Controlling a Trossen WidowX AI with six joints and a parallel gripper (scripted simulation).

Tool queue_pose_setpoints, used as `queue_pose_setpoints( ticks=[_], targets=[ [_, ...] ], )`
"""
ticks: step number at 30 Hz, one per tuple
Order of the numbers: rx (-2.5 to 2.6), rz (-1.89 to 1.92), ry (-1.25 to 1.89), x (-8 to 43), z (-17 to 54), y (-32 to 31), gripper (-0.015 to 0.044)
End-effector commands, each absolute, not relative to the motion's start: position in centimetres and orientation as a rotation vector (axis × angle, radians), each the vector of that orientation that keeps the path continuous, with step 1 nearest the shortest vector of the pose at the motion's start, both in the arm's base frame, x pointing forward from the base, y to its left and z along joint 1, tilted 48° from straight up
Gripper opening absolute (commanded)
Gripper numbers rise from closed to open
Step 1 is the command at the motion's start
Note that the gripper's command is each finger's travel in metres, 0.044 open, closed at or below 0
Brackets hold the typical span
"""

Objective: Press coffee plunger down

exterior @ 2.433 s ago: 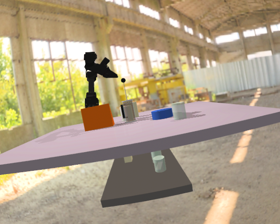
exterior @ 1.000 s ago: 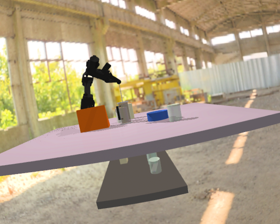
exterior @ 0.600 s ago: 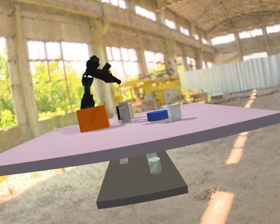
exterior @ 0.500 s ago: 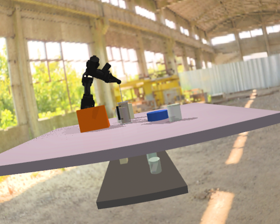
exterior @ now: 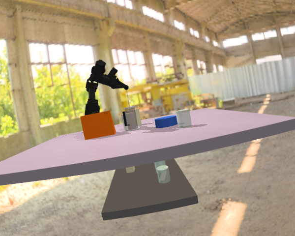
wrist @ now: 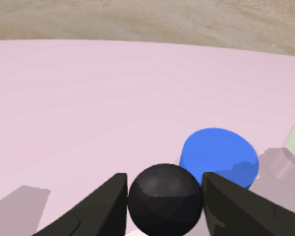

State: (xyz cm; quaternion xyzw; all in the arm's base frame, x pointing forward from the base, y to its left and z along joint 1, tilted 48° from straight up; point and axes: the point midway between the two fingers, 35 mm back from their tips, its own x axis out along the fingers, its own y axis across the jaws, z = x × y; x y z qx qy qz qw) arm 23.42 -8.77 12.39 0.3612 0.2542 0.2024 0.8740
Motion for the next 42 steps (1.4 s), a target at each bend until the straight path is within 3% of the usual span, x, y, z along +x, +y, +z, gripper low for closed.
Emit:
queue_pose_setpoints(
  ticks=[1, 42],
  targets=[
    [0.755, 0.425, 0.562, 23.1, 11.0, -7.7, 0.0118],
    [0.758, 0.424, 0.556, 23.1, 6.5, -2.8, 0.0118]
  ],
)
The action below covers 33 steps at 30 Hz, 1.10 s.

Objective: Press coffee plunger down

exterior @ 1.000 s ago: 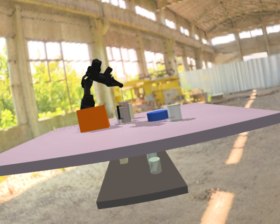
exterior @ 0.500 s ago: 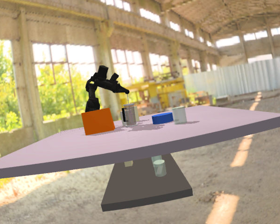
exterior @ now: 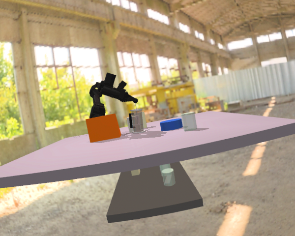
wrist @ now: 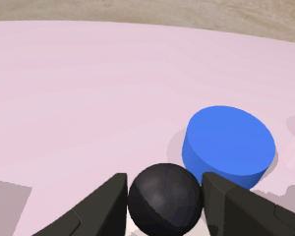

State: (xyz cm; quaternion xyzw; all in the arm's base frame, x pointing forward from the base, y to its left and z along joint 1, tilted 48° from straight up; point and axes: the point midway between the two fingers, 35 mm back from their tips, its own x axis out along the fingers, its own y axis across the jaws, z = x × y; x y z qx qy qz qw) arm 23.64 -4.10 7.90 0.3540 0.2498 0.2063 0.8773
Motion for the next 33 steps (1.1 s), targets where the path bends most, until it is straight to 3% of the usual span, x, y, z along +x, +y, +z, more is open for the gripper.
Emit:
queue_pose_setpoints(
  ticks=[1, 33],
  targets=[
    [0.758, 0.424, 0.555, 23.1, 6.4, -2.7, 0.0118],
    [0.761, 0.428, 0.549, 24.5, 6.4, -2.2, 0.0118]
  ],
)
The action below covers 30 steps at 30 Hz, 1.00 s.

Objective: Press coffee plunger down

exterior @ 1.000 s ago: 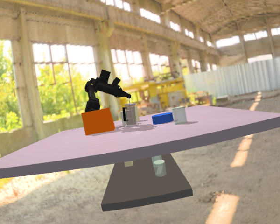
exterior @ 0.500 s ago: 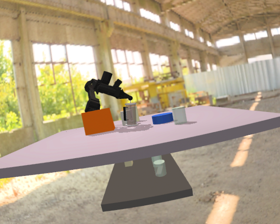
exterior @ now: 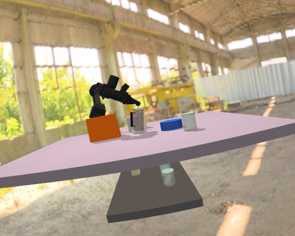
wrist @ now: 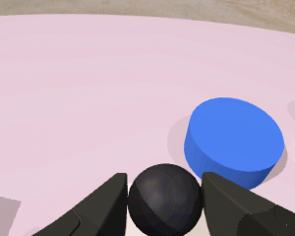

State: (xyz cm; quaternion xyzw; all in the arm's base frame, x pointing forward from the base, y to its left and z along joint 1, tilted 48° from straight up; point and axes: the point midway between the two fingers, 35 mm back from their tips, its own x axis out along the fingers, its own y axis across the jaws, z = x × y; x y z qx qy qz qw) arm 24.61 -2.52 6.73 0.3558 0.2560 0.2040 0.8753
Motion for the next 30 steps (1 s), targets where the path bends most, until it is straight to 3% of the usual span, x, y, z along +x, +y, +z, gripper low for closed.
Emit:
queue_pose_setpoints(
  ticks=[1, 14, 26, 30],
  targets=[
    [0.761, 0.428, 0.549, 24.51, 6.41, -2.19, 0.0118],
    [0.744, 0.426, 0.534, 24.73, 6.73, -2.51, 0.0118],
    [0.744, 0.426, 0.534, 24.73, 6.73, -2.51, 0.0433],
    [0.74, 0.419, 0.531, 24.77, 6.79, -2.77, 0.044]
  ],
)
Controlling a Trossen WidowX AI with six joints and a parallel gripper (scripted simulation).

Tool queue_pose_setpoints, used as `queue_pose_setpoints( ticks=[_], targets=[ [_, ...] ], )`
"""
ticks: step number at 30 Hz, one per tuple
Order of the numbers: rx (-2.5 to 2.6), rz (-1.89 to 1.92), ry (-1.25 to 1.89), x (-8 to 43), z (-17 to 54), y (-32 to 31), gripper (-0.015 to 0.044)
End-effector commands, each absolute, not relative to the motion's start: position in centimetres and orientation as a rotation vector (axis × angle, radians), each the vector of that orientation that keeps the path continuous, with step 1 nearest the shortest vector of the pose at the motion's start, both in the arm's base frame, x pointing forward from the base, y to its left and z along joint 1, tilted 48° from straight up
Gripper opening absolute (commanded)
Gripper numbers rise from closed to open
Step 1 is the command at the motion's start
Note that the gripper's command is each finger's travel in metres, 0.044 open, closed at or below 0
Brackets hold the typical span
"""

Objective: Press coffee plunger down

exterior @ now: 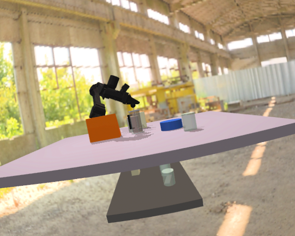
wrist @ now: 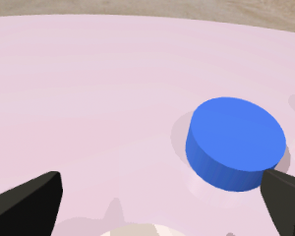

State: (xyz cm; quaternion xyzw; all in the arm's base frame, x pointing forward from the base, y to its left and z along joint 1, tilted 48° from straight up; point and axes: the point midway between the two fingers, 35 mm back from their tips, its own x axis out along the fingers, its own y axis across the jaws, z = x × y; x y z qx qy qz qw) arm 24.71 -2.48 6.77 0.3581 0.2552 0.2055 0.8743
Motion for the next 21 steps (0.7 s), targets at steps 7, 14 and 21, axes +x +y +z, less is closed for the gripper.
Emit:
queue_pose_setpoints(
  ticks=[7, 14, 21],
  targets=[
    [0.724, 0.4, 0.564, 24.7, 7.4, -5.1, 0.044],
    [0.748, 0.43, 0.563, 23.0, 11.0, -7.8, 0.044],
    [0.758, 0.435, 0.548, 22.5, 12.2, -8.3, 0.044]
  ],
)
